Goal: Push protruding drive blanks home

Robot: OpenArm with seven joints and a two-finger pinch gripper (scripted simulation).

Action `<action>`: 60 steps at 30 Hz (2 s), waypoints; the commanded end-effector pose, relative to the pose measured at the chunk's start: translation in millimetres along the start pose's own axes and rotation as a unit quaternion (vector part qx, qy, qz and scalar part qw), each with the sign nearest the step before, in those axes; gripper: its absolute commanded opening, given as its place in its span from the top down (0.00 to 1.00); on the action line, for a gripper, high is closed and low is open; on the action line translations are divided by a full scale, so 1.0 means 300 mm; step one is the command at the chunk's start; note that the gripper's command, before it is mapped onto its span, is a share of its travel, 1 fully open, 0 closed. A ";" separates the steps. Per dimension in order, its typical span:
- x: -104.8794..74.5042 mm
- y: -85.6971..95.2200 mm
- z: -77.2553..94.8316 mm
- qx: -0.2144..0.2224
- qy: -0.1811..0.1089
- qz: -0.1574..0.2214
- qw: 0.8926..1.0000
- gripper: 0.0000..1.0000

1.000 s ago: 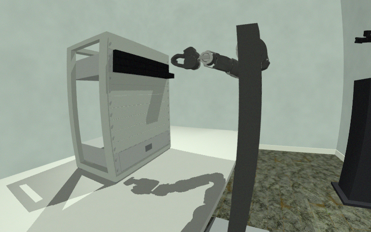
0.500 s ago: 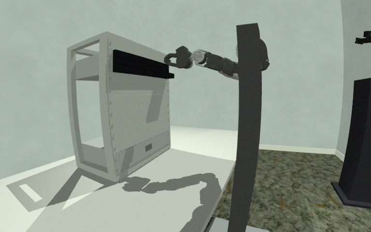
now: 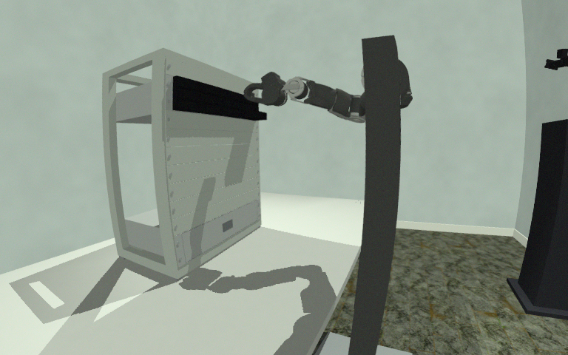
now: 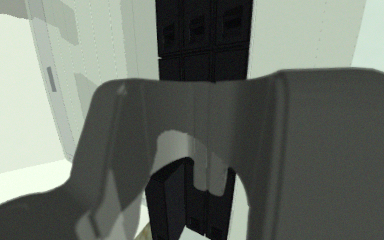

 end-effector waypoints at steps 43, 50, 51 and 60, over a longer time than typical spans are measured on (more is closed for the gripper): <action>0.034 0.002 -0.006 -0.001 0.002 0.002 1.000 1.00; 0.041 0.002 -0.005 -0.001 0.001 0.002 1.000 1.00; 0.047 0.003 -0.006 -0.001 0.001 0.002 1.000 1.00; 0.067 0.005 -0.009 -0.001 0.002 0.002 1.000 1.00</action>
Point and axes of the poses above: the point where the finger pads meet when closed, its own x axis out along the fingers, its own y axis across the jaws, z = x × y, the point moved 8 cm from there along -x, back along the fingers, and after that the axes turned 4 degrees about x, right-handed, at the moved point
